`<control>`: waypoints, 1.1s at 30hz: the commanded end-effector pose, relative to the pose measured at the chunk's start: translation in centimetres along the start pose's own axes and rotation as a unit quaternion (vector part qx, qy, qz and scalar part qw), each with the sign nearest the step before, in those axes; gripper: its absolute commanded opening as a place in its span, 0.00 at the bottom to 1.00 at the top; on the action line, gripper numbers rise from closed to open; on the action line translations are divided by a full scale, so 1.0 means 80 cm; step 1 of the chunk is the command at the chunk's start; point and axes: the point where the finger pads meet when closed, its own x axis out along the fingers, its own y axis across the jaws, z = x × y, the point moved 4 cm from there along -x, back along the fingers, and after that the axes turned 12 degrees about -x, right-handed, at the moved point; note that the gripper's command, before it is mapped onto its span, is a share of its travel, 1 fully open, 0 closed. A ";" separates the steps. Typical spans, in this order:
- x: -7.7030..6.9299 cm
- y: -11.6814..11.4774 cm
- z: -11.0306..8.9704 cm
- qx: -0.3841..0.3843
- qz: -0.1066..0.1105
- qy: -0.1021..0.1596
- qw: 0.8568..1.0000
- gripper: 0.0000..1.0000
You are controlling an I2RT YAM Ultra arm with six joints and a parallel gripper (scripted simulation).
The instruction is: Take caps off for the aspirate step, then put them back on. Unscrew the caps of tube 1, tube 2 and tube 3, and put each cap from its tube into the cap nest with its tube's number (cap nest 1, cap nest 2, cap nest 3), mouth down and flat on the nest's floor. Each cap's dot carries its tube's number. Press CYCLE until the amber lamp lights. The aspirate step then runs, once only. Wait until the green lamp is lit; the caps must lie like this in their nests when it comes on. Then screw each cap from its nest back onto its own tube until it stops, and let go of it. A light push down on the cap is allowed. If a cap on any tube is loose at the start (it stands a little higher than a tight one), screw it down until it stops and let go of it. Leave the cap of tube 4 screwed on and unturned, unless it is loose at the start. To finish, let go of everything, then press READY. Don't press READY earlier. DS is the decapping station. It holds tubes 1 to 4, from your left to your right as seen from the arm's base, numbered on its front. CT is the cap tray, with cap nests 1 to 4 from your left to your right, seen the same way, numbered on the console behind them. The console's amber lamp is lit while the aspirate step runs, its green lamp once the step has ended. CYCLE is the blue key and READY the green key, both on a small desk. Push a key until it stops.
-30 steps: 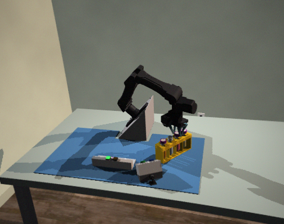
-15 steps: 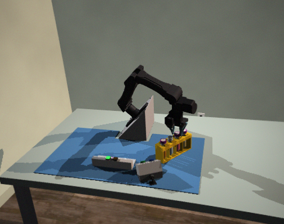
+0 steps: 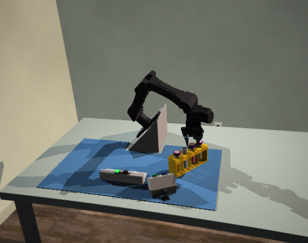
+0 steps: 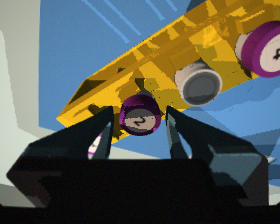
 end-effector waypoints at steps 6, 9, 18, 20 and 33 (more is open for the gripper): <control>-0.009 0.000 0.003 -0.230 0.001 -0.009 0.973 0.49; -0.009 0.000 0.003 -0.310 0.000 -0.010 0.951 0.49; -0.009 0.000 0.003 -0.500 -0.002 -0.009 0.866 0.49; -0.009 0.000 0.003 -0.535 -0.002 -0.009 0.844 0.49; -0.009 0.000 0.003 -0.740 -0.004 -0.008 0.673 0.49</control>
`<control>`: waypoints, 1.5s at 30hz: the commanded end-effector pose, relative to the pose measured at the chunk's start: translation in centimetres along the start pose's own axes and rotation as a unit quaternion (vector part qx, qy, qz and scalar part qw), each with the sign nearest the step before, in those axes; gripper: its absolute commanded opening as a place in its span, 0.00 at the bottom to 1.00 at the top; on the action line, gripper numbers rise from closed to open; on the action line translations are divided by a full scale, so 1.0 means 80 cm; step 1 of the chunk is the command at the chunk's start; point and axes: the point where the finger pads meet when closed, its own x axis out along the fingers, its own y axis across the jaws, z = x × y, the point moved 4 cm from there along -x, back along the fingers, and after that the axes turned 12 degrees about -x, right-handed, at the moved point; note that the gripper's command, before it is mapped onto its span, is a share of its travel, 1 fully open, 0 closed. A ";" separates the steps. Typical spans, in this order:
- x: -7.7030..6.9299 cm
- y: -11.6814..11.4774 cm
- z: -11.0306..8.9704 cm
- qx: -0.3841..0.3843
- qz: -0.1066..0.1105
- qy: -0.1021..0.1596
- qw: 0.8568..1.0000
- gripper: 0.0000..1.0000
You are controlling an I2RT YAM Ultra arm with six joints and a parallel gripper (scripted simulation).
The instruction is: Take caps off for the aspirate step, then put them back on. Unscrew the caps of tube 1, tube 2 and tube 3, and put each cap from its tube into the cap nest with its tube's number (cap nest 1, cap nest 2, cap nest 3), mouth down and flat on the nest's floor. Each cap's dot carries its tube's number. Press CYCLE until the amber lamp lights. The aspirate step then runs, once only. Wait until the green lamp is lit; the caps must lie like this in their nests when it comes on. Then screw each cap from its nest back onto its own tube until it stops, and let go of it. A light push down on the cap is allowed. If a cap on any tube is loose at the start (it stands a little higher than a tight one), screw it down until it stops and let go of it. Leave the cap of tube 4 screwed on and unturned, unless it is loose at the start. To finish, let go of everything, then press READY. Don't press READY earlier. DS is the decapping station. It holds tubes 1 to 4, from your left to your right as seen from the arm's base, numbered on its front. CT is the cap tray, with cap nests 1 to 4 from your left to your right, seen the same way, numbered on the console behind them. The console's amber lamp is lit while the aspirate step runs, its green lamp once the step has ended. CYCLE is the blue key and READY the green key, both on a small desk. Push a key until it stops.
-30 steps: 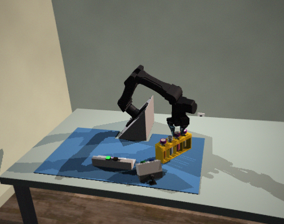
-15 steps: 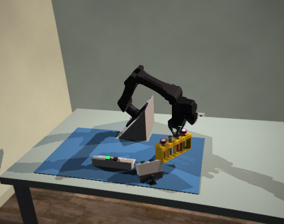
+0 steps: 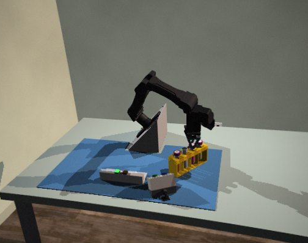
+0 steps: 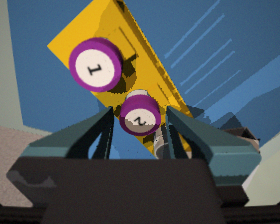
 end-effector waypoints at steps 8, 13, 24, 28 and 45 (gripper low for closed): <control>-0.009 -0.004 0.000 -0.070 -0.009 -0.004 0.998 0.49; -0.009 -0.003 0.000 -0.070 -0.009 -0.004 0.998 0.00; -0.009 -0.004 0.000 -0.045 -0.009 -0.004 0.999 0.00; -0.008 -0.004 0.000 0.055 -0.008 -0.005 0.998 0.00; -0.008 -0.004 0.000 0.417 -0.006 -0.008 0.909 0.00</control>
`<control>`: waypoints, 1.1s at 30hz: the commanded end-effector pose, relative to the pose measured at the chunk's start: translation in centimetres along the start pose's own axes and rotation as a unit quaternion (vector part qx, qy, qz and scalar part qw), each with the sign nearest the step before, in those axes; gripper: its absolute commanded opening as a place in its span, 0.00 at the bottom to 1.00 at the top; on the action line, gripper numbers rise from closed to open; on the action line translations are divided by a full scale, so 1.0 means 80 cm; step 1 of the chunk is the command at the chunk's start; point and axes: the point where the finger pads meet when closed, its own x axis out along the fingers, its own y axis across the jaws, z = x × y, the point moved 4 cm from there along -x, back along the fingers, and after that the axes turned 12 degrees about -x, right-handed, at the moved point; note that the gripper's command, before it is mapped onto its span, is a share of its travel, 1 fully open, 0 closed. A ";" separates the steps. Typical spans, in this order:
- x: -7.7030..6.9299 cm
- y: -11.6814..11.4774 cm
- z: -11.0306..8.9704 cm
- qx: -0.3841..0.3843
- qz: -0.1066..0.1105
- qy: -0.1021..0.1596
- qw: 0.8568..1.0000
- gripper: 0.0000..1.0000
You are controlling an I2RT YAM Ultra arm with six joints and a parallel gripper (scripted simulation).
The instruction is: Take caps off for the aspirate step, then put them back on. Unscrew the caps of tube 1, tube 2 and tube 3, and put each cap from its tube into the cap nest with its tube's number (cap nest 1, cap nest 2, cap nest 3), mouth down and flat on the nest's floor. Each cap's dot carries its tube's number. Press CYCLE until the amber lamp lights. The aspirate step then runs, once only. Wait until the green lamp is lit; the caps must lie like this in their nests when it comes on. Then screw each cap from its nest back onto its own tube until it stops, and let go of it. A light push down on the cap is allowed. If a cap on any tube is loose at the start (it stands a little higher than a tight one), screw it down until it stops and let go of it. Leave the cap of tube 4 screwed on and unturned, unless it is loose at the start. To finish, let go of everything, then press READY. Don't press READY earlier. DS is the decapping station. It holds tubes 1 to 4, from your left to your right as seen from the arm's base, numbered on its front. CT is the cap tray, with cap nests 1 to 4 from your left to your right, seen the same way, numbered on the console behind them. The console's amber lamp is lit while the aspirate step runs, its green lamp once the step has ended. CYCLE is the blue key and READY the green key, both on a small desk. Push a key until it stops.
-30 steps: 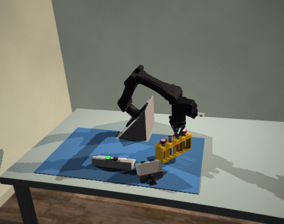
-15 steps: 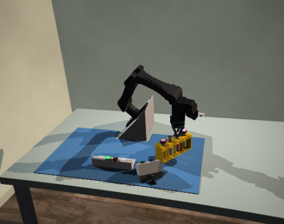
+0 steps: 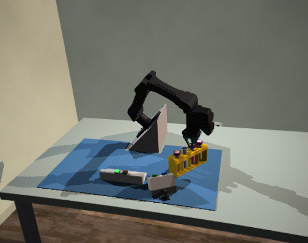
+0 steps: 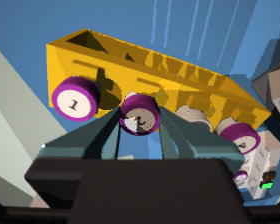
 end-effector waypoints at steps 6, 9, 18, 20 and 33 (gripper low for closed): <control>-0.008 -0.002 0.002 0.244 -0.002 -0.010 0.970 0.00; -0.007 -0.002 0.002 0.316 -0.001 -0.010 0.949 0.00; -0.007 -0.002 0.002 0.453 0.000 -0.010 0.891 0.00; -0.007 -0.002 0.002 0.453 0.000 -0.010 0.891 0.00; -0.007 -0.002 0.002 0.453 0.000 -0.010 0.891 0.49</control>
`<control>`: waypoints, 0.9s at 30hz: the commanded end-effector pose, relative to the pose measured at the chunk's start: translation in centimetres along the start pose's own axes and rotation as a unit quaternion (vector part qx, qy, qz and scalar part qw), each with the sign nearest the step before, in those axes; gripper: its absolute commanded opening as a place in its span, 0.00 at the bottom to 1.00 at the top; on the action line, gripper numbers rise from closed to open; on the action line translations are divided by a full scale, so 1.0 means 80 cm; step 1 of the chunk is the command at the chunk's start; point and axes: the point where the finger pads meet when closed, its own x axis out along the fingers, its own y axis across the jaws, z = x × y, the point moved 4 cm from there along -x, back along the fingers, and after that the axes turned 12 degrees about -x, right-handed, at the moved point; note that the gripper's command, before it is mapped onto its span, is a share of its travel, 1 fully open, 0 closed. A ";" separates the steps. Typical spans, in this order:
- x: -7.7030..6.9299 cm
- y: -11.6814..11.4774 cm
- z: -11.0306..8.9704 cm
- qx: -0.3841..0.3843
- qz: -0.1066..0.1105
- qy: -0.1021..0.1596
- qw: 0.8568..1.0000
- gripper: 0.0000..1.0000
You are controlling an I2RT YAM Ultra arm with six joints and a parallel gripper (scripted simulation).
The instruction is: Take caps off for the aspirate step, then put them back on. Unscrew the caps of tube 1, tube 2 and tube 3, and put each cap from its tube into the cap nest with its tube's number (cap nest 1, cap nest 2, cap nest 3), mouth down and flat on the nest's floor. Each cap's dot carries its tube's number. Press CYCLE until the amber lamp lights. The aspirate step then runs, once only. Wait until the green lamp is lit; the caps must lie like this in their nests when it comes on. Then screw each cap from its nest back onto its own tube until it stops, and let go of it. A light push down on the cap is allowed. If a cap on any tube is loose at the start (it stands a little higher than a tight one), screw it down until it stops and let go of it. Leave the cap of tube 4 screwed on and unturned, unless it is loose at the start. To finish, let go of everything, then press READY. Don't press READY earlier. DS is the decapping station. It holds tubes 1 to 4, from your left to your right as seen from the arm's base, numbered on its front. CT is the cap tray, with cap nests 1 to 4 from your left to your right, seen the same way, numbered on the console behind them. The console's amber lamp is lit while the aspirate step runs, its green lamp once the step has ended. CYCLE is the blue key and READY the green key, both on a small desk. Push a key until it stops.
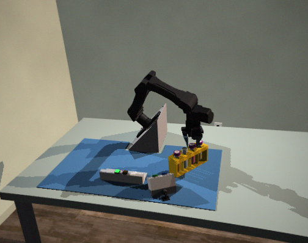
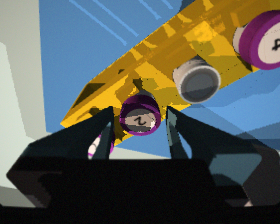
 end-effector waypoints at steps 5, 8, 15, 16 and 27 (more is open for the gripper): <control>-0.007 0.000 0.003 0.005 0.002 -0.009 1.000 0.49; -0.018 0.000 0.003 0.005 0.002 -0.009 1.000 0.49; -0.037 0.000 0.002 0.005 0.002 -0.009 1.000 0.49; -0.041 0.000 0.002 0.005 0.002 -0.009 1.000 0.49; -0.065 0.000 0.002 0.004 0.003 -0.008 1.000 0.49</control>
